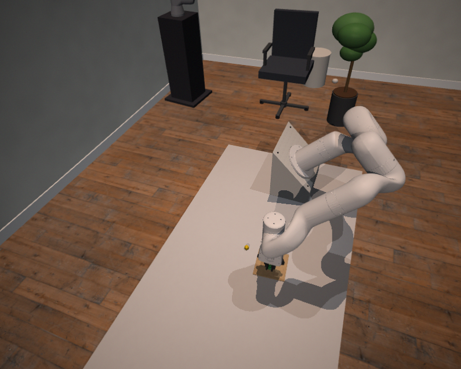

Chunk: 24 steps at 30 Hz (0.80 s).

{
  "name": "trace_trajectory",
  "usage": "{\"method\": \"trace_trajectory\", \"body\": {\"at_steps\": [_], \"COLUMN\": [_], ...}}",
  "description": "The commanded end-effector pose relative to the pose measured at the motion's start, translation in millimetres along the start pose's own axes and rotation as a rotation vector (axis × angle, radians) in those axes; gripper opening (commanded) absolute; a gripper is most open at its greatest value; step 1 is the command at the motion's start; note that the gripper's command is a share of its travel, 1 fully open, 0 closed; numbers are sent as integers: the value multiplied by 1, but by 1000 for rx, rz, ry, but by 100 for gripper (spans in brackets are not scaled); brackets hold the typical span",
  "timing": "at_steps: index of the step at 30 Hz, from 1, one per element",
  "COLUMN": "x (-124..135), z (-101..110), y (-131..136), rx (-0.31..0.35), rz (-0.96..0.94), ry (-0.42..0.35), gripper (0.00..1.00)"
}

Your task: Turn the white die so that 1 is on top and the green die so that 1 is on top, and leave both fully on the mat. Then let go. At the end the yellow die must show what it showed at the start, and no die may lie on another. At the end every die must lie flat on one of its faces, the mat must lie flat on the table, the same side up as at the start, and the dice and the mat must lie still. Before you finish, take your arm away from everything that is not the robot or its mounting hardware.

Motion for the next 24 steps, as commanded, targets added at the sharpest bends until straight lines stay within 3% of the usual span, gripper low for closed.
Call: {"method": "trace_trajectory", "body": {"at_steps": [1,20,24], "x": [1,1,1], "z": [1,1,1], "y": [0,0,0], "rx": [0,0,0], "rz": [0,0,0], "ry": [-2,-2,-2], "gripper": [11,11,19]}}
Point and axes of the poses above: the point where the finger pads meet when closed, its own z axis back along the fingers, its own y axis across the jaws, x = y × z, the point moved 4 cm from there along z, back along the fingers, and after that the axes turned 4 degrees about -z, right-handed, at the moved point
